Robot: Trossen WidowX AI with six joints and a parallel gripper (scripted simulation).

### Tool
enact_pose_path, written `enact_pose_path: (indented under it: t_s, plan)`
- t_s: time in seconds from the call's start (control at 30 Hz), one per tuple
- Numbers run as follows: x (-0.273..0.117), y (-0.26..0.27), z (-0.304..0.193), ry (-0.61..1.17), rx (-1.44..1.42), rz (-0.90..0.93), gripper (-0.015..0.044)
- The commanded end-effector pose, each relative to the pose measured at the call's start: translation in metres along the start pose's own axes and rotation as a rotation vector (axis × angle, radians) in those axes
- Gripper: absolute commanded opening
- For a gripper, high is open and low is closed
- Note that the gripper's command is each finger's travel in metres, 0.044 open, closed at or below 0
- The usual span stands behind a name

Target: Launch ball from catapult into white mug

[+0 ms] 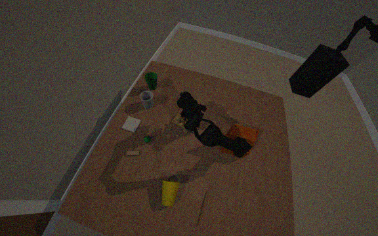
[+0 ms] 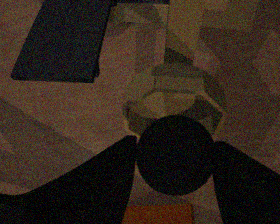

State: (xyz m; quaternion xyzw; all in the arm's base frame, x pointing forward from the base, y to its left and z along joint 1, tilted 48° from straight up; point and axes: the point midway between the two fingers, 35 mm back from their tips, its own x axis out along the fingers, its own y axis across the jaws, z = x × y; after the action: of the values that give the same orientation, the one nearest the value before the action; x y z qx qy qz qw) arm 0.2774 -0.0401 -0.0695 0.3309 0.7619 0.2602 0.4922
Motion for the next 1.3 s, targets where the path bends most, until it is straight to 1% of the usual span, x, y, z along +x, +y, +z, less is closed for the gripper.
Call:
enact_pose_path:
  t_s: [0.0, 0.07, 0.17, 0.23, 0.33, 0.37, 0.4, 0.67, 0.97, 1.27]
  plan:
    - [-0.003, 0.0, -0.001, -0.001, 0.0, -0.002, 0.0263]
    - [-0.026, 0.0, -0.007, -0.02, 0.007, -0.009, 0.0315]
    - [-0.08, -0.001, -0.028, -0.062, 0.028, -0.026, 0.0394]
    - [-0.1, -0.001, -0.039, -0.077, 0.037, -0.033, 0.044]
    - [-0.104, -0.001, -0.042, -0.08, 0.039, -0.034, 0.044]
    - [-0.09, -0.003, -0.03, -0.092, 0.038, -0.028, 0.044]
    - [-0.092, -0.004, -0.026, -0.105, 0.042, -0.035, 0.044]
    - [-0.122, -0.023, 0.036, -0.328, 0.082, -0.109, 0.044]
    - [-0.174, -0.037, 0.112, -0.622, 0.095, -0.142, 0.044]
    - [-0.24, -0.031, 0.177, -0.916, 0.06, -0.104, 0.044]
